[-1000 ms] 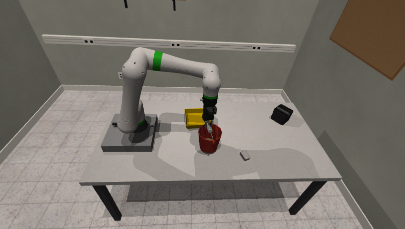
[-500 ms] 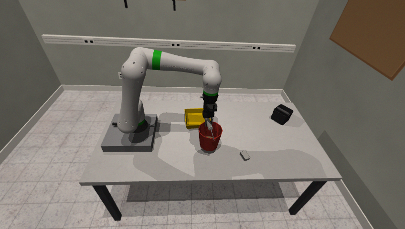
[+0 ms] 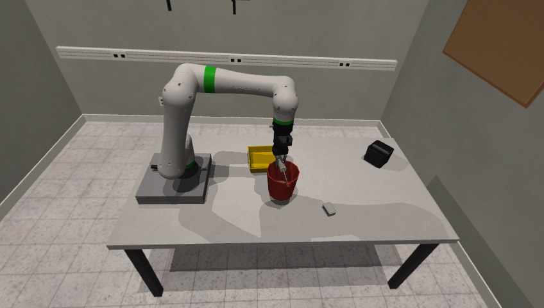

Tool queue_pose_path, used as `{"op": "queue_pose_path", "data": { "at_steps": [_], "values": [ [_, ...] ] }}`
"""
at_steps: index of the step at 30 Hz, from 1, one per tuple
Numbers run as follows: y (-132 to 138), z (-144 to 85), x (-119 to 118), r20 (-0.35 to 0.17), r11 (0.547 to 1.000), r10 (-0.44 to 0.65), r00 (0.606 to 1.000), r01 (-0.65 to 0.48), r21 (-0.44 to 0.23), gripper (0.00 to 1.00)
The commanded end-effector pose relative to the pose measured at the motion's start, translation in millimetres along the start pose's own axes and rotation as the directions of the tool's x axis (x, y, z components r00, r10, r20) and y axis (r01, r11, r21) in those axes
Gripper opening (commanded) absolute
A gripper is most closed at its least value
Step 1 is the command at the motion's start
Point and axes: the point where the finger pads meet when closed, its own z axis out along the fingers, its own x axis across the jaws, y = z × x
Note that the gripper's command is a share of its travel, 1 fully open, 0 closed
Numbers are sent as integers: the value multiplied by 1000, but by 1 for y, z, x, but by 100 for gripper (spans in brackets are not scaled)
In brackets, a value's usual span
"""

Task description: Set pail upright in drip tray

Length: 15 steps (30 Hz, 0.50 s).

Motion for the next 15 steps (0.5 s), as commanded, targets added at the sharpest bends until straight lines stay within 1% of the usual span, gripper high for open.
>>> {"op": "queue_pose_path", "data": {
  "at_steps": [1,15],
  "values": [
    [0,-5,0,2,1000,0,1000,0,1,0],
    [0,-18,0,2,1000,0,1000,0,1,0]
  ]
}}
